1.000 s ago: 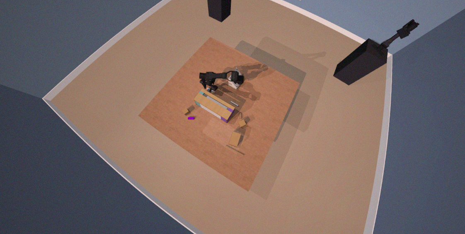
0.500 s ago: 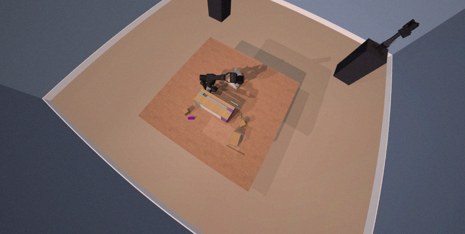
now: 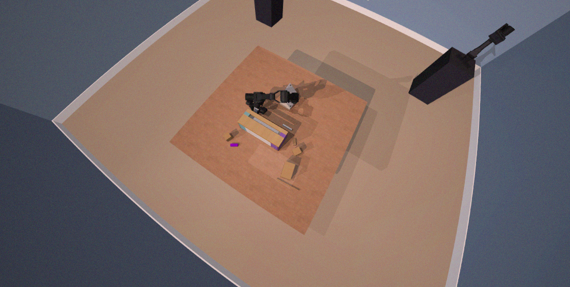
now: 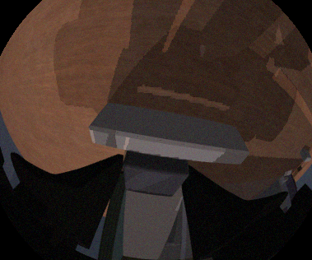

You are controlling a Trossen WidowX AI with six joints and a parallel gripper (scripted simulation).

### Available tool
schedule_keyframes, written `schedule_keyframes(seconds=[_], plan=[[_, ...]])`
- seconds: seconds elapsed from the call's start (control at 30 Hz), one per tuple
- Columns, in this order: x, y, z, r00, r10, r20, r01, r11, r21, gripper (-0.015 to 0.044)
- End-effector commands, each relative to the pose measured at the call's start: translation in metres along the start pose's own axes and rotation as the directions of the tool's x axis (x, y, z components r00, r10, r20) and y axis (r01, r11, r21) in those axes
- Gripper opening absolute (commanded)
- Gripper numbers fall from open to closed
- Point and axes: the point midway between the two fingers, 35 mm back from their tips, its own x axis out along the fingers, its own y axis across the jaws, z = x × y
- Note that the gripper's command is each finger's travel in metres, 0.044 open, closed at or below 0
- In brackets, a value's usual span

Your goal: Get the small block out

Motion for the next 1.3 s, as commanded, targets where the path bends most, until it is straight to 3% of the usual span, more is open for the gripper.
schedule_keyframes(seconds=[0.0, 0.07, 0.17, 0.27, 0.57, 0.73, 1.27], plan=[[0.0, 0.0, 0.0, 1.0, -0.003, -0.005, 0.003, 1.0, 0.002, 0.0154], [0.0, 0.0, 0.0, 1.0, -0.003, -0.005, 0.003, 1.0, 0.002, 0.0101], [0.0, 0.0, 0.0, 1.0, -0.003, -0.005, 0.003, 1.0, 0.002, 0.0081], [-0.006, 0.001, -0.004, 1.0, -0.001, -0.004, 0.001, 1.0, 0.002, 0.0003], [-0.053, 0.001, -0.024, 1.0, 0.003, 0.0, -0.003, 1.0, -0.001, 0.0], [-0.059, 0.0, -0.026, 1.0, 0.008, 0.0, -0.008, 1.0, 0.009, 0.0], [-0.111, -0.027, -0.047, 0.991, 0.133, -0.011, -0.127, 0.966, 0.225, 0.0]])
